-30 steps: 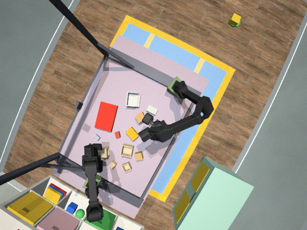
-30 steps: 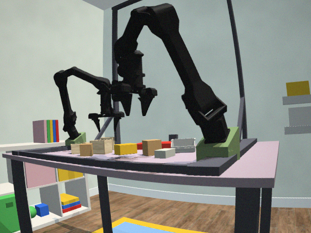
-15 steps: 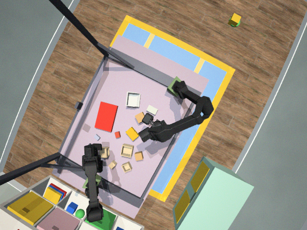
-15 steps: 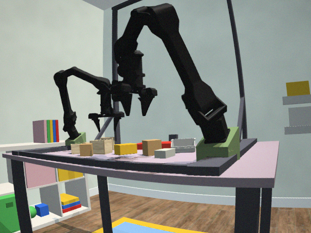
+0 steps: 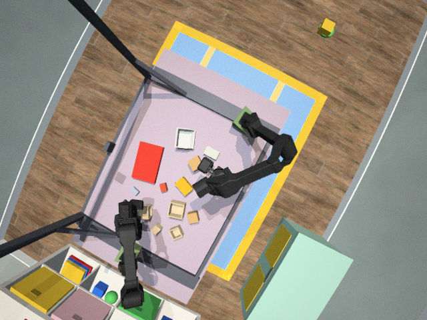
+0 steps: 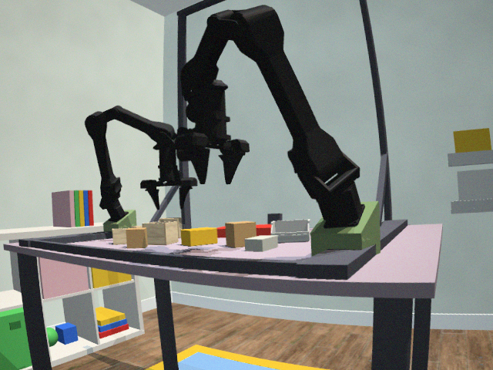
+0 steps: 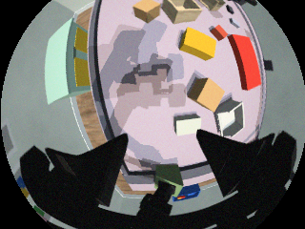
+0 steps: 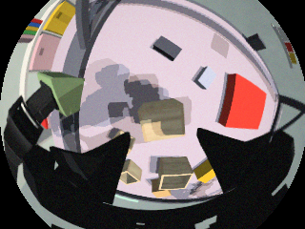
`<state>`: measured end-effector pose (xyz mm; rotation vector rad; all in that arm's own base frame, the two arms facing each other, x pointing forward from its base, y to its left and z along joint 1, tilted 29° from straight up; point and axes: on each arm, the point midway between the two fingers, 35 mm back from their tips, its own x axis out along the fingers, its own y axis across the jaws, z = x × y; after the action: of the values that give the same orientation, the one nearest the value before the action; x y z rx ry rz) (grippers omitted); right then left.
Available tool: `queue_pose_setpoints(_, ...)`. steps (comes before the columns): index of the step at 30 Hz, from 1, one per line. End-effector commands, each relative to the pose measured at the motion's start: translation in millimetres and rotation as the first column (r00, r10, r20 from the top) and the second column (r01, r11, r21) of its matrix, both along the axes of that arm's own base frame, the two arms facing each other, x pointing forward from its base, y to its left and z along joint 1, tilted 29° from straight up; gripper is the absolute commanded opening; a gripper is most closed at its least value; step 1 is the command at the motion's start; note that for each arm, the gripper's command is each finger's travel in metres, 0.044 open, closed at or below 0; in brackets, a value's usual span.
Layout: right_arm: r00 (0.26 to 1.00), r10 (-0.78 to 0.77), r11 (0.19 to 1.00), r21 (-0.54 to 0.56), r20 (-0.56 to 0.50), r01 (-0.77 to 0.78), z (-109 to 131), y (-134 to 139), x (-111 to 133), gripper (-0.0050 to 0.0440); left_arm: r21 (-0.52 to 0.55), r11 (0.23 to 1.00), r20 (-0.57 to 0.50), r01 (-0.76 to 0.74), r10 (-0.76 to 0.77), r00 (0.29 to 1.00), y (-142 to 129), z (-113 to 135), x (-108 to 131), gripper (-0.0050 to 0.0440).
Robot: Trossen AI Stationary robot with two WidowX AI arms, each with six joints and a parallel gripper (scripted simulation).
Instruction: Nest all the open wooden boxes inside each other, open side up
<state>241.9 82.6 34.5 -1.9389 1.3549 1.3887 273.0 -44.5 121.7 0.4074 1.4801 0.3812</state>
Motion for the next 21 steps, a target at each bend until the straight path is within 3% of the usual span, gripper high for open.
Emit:
queue_pose_setpoints(1, 0.988, -0.149, 0.988, 0.04, 0.052, 0.147, 1.5, 2.5, 3.5, 0.04, -0.005, 1.0, 0.018, -0.001, 0.001, 1.0, -0.1, 5.1, 0.8, 0.04)
queue_pose_setpoints(9, 0.822, -0.555, 0.831, 0.136, 0.13, 0.54, -1.3, 0.4, 2.2, 0.04, -0.005, 1.0, 0.018, -0.001, 0.001, 1.0, -0.1, 5.1, 0.8, 0.04)
queue_pose_setpoints(12, 0.727, -0.671, 0.741, 0.166, 0.147, 0.651, -1.9, 0.0, 1.9, 0.04, -0.005, 1.0, 0.018, -0.001, 0.001, 1.0, -0.1, 5.1, 0.8, 0.04)
queue_pose_setpoints(14, 0.727, -0.671, 0.741, 0.166, 0.147, 0.651, -1.9, 0.0, 1.9, 0.04, -0.005, 1.0, 0.018, -0.001, 0.001, 1.0, -0.1, 5.1, 0.8, 0.04)
queue_pose_setpoints(16, 0.606, -0.779, 0.627, 0.195, 0.162, 0.754, -2.4, -0.4, 1.6, 0.04, -0.005, 1.0, 0.018, -0.001, 0.001, 1.0, -0.1, 5.1, 0.8, 0.04)
queue_pose_setpoints(21, 0.387, -0.906, 0.419, 0.236, 0.171, 0.877, -2.9, -1.0, 1.4, 0.04, -0.005, 1.0, 0.018, -0.001, 0.001, 1.0, -0.1, 5.1, 0.8, 0.04)
